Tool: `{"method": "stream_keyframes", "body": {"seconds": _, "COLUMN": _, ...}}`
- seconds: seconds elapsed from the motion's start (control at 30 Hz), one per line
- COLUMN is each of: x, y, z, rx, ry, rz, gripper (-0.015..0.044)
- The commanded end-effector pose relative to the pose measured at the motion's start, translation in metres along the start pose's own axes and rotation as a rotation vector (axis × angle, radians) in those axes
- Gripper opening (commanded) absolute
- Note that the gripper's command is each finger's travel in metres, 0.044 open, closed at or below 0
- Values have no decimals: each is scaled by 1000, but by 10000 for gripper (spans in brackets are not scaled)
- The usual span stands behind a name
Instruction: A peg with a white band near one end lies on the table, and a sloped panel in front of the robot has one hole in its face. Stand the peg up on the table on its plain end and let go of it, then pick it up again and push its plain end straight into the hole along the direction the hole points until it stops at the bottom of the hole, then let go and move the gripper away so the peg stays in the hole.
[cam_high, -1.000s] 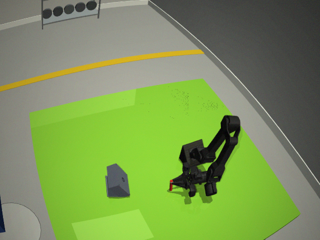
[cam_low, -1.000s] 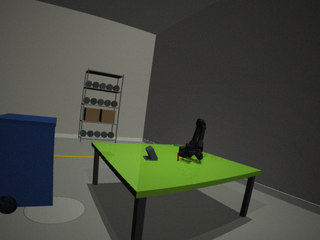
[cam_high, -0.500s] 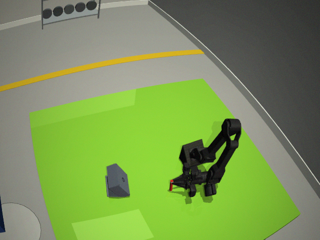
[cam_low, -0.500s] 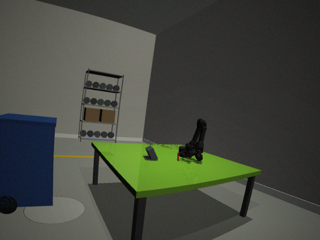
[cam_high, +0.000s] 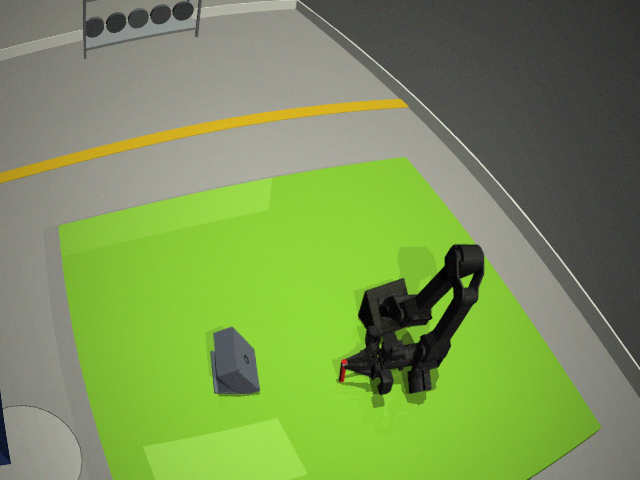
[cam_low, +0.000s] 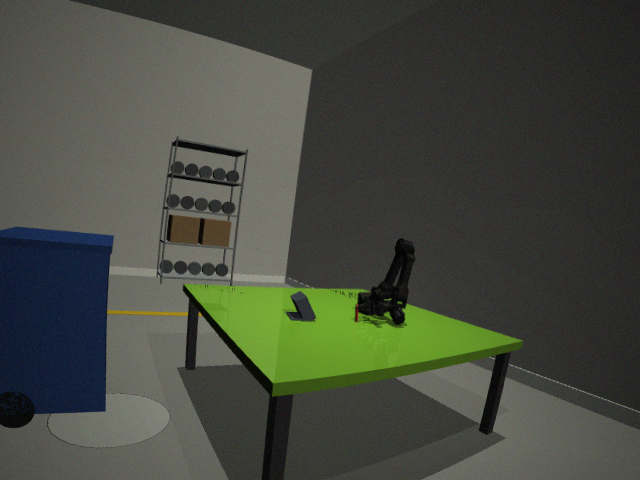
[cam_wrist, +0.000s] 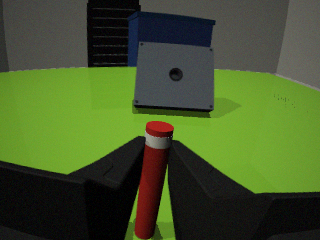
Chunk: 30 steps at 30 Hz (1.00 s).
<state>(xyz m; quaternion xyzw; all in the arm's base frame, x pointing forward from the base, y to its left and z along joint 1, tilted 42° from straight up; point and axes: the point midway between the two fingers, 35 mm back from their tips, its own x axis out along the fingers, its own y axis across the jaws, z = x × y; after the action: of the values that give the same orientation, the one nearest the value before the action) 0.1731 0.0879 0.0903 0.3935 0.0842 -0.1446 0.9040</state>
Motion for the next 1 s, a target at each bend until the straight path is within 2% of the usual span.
{"method": "stream_keyframes", "body": {"seconds": 0.0, "x": 0, "y": 0, "z": 0, "rx": 0, "ry": 0, "rz": 0, "gripper": 56}}
{"method": "stream_keyframes", "body": {"seconds": 0.1, "x": 0, "y": 0, "z": 0, "rx": 0, "ry": -1, "rz": 0, "gripper": 130}}
{"method": "stream_keyframes", "body": {"seconds": 0.9, "x": 0, "y": 0, "z": 0, "rx": 0, "ry": -1, "rz": 0, "gripper": 130}}
{"method": "stream_keyframes", "body": {"seconds": 0.97, "x": 0, "y": 0, "z": 0, "rx": 0, "ry": -1, "rz": 0, "gripper": 183}}
